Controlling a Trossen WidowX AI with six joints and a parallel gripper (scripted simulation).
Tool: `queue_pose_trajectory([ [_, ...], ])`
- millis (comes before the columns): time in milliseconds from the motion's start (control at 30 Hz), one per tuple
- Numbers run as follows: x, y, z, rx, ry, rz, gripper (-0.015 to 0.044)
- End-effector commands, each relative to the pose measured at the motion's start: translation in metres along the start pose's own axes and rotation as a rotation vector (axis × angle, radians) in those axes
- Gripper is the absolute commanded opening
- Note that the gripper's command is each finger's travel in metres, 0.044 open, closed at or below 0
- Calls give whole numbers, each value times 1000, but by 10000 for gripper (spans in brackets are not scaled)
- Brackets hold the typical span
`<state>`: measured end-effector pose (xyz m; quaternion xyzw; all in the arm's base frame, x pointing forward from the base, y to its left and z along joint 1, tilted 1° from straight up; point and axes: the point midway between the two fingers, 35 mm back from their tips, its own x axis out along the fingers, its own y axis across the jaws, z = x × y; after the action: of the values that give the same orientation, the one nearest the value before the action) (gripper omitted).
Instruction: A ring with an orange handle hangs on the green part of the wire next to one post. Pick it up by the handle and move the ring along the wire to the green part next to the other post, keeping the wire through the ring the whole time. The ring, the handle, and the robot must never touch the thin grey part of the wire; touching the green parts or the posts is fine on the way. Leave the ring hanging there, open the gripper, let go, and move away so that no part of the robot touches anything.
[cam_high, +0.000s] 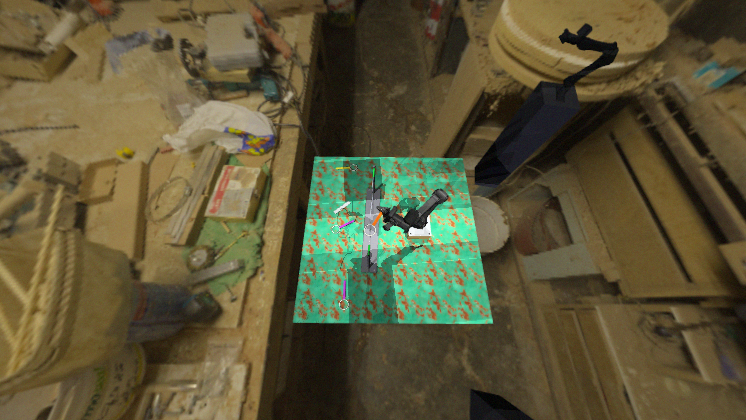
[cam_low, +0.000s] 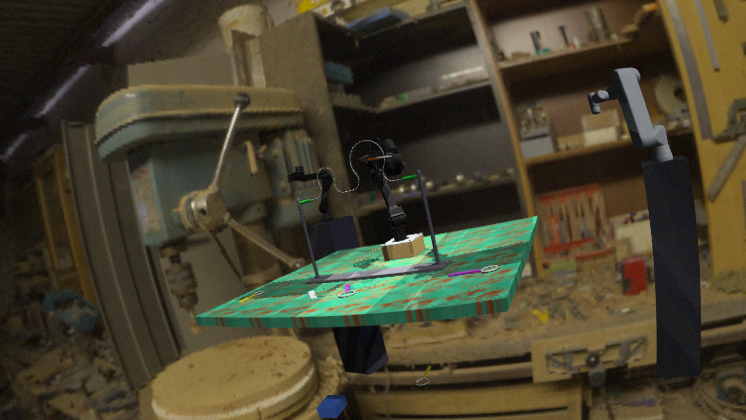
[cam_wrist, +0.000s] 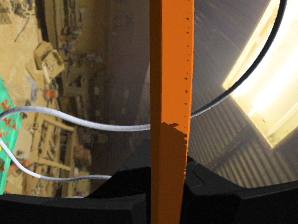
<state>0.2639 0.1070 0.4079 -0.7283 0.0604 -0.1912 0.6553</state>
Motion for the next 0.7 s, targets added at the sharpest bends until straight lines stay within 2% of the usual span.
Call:
queue_pose_trajectory([
  [0,0,-1,1,-44,-8,-23,-150],
  [667,1,-8,2,-251,-32,-137,-150],
])
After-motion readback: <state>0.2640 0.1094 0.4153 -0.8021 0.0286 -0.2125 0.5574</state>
